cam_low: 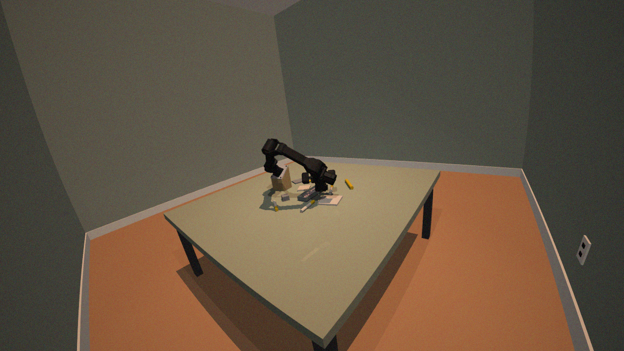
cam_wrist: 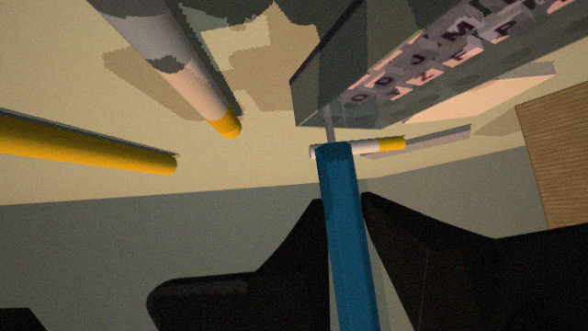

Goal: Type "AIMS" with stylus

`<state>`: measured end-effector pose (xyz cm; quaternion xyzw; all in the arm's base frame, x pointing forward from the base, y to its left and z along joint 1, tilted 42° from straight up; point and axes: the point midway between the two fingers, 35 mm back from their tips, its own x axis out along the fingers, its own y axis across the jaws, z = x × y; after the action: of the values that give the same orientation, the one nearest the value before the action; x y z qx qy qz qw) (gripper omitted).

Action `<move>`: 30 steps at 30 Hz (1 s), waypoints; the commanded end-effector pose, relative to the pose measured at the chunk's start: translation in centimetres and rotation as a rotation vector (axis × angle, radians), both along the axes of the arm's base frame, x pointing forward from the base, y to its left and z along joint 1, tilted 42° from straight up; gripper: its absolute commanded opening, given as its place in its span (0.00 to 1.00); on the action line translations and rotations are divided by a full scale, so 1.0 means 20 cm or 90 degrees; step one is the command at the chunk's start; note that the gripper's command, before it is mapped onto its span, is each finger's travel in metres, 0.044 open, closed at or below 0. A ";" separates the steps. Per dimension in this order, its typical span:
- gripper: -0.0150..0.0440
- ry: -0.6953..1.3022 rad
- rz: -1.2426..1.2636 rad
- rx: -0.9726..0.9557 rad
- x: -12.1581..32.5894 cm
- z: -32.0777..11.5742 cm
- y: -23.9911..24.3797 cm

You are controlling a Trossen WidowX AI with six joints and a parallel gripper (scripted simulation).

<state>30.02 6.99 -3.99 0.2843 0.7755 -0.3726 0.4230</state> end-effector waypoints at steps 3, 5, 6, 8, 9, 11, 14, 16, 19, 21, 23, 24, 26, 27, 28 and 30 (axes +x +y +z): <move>0.39 0.000 0.004 -0.001 -0.01 0.03 0.02; 0.39 0.000 0.004 -0.001 -0.02 0.07 0.05; 0.39 0.000 0.004 -0.001 -0.02 0.09 0.08; 0.39 0.000 0.004 -0.001 -0.04 0.13 0.11; 0.39 0.000 0.004 -0.001 -0.04 0.14 0.12; 0.39 0.000 0.004 -0.001 -0.04 0.14 0.12; 0.39 0.000 0.004 -0.001 -0.04 0.14 0.12; 0.39 0.000 0.004 -0.001 -0.04 0.14 0.12; 0.37 -0.011 -0.006 0.003 -0.02 0.16 0.08; 0.35 -0.027 -0.027 0.009 0.00 0.21 0.04; 0.33 -0.043 -0.047 0.014 0.01 0.26 0.00; 0.32 -0.052 -0.057 0.017 0.02 0.28 -0.02; 0.30 -0.068 -0.077 0.022 0.03 0.33 -0.06; 0.28 -0.076 -0.086 0.024 0.04 0.35 -0.08; 0.27 -0.084 -0.096 0.026 0.04 0.38 -0.10; 0.25 -0.101 -0.116 0.030 0.05 0.43 -0.14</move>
<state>30.95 5.42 2.91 0.3632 0.7338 -0.3701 0.4388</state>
